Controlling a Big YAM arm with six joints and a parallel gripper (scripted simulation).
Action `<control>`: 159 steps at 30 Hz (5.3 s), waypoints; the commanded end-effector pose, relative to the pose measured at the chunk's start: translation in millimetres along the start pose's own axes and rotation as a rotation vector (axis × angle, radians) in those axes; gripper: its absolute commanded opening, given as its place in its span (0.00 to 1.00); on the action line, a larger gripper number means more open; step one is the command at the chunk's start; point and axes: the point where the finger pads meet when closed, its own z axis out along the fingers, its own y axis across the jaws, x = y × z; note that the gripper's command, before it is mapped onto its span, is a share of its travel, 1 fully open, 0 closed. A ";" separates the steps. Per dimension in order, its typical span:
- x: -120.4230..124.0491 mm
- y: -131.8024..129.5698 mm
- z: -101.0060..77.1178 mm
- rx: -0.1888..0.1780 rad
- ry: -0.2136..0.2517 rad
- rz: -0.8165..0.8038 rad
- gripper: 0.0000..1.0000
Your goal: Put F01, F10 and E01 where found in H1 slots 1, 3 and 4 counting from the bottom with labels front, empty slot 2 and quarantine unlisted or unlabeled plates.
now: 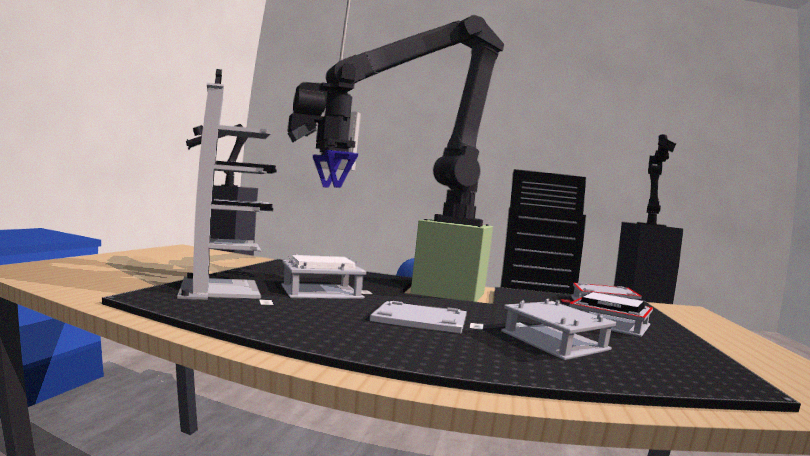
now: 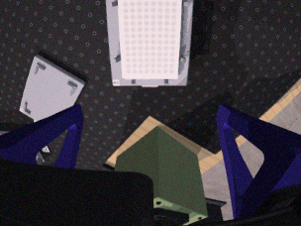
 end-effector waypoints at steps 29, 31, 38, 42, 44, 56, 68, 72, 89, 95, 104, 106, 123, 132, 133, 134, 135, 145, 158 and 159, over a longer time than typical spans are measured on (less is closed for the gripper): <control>13.9 76.6 -16.6 -0.010 -0.141 -0.002 1.00; 17.0 82.7 -16.7 -0.012 -0.174 -0.001 1.00; 28.3 103.9 -16.8 -0.017 -0.290 0.000 1.00; 31.5 110.0 -16.8 -0.019 -0.323 0.001 1.00; 34.8 116.0 -16.8 -0.021 -0.356 0.001 1.00; 48.3 140.4 -17.1 -0.029 -0.552 0.005 1.00; 48.9 140.6 -17.5 -0.033 -0.717 0.009 1.00; 49.2 140.6 -17.5 -0.034 -0.783 0.010 1.00; 76.5 190.7 -29.4 -0.042 -0.828 0.014 1.00; 88.1 199.6 -28.7 -0.043 -0.826 0.014 1.00; 114.9 218.2 -26.8 -0.044 -0.821 0.014 1.00; 120.9 222.3 -26.4 -0.044 -0.820 0.014 1.00; 152.2 223.7 3.9 -0.011 -0.807 0.025 1.00; 152.9 235.2 3.1 -0.035 -0.811 0.013 1.00; 152.9 235.2 3.1 -0.035 -0.811 0.013 1.00; 152.9 235.2 3.1 -0.035 -0.811 0.013 1.00; 152.9 235.2 3.1 -0.035 -0.811 0.013 1.00; 152.9 235.2 3.1 -0.035 -0.811 0.013 1.00; 150.0 242.8 -29.5 -0.063 -0.819 0.038 1.00; 150.0 242.8 -29.5 -0.063 -0.819 0.038 1.00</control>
